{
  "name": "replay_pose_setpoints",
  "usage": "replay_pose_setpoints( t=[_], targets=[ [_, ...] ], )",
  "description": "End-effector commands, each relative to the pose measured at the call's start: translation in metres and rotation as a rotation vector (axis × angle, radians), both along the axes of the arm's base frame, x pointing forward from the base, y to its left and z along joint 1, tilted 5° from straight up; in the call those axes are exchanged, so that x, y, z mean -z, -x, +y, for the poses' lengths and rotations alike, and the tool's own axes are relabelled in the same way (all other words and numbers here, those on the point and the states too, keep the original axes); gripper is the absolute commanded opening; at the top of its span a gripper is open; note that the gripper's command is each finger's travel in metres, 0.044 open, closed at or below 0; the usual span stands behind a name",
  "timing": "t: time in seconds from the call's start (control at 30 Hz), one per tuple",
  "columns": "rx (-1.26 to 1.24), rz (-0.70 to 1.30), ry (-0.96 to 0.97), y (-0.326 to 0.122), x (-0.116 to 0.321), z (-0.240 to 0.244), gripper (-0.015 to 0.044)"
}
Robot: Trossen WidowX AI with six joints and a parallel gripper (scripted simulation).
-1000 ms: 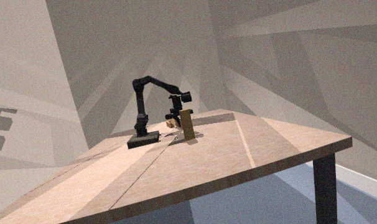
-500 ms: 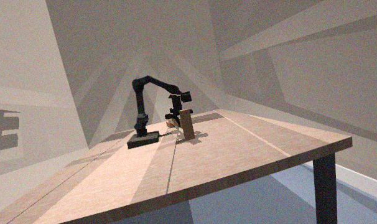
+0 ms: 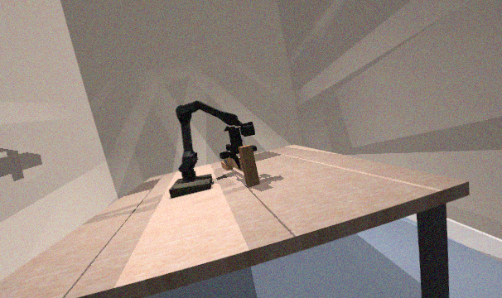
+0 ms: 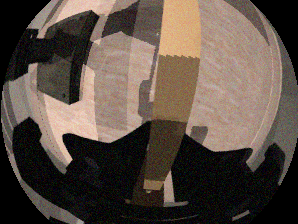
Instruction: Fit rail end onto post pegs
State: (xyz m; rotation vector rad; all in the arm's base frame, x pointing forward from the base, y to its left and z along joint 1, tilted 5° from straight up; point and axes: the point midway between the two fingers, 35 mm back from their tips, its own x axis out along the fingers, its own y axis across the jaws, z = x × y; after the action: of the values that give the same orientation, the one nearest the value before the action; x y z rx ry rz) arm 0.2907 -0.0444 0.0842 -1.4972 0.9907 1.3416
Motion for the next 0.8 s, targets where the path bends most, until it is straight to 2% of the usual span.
replay_pose_setpoints(
  t=[0.0,0.77],
  targets=[
    [-0.001,-0.008,0.001,-0.0004,-0.002,-0.0001,0.0],
    [-0.001,-0.008,0.001,-0.0005,-0.0027,-0.0025,0.0]
  ],
)
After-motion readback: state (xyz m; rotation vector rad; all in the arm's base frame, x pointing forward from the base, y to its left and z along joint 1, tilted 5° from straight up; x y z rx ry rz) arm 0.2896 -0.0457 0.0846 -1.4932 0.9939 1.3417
